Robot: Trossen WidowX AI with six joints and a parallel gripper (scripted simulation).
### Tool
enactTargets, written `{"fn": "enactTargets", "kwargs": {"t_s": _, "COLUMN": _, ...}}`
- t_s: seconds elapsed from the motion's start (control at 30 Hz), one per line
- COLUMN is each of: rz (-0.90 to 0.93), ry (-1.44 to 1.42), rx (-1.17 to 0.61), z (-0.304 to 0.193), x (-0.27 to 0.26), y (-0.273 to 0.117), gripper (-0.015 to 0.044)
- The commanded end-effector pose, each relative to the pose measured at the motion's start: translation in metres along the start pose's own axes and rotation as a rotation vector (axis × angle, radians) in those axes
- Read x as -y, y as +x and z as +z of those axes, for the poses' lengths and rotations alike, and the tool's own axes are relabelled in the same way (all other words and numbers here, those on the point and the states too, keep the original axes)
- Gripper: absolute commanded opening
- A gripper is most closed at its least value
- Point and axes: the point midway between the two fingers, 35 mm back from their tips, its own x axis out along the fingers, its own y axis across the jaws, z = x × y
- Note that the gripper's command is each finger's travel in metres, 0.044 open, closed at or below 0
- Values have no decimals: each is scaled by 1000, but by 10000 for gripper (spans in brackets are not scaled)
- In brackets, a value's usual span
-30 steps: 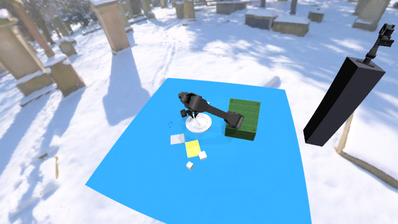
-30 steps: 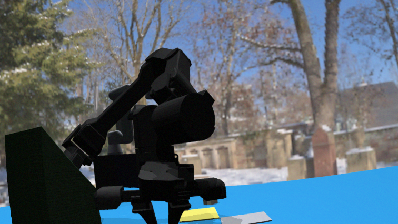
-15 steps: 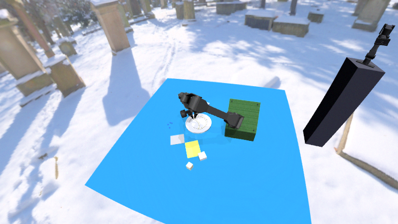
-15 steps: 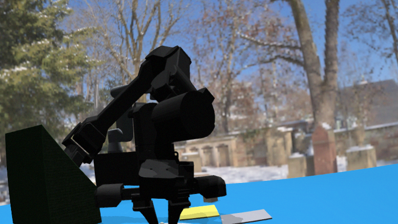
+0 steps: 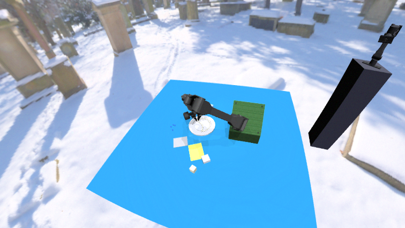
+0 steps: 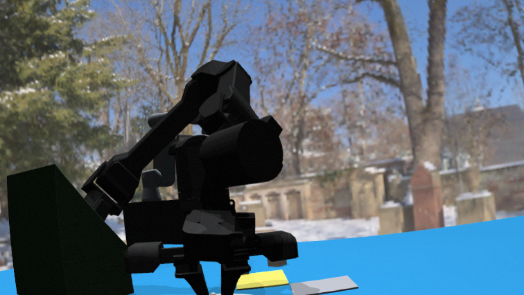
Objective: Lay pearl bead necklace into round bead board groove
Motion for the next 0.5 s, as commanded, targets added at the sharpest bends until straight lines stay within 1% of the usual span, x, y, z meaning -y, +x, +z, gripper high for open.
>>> {"fn": "enactTargets", "kwargs": {"t_s": 0.0, "rz": 3, "ry": 4, "rx": -3, "z": -1, "x": 0, "y": -4, "gripper": 0}}
{"fn": "enactTargets", "kwargs": {"t_s": 0.2, "rz": 4, "ry": 6, "rx": -5, "z": -1, "x": 0, "y": -6, "gripper": 0}}
{"fn": "enactTargets", "kwargs": {"t_s": 0.47, "rz": 5, "ry": 6, "rx": -4, "z": 4, "x": -17, "y": -6, "gripper": 0}}
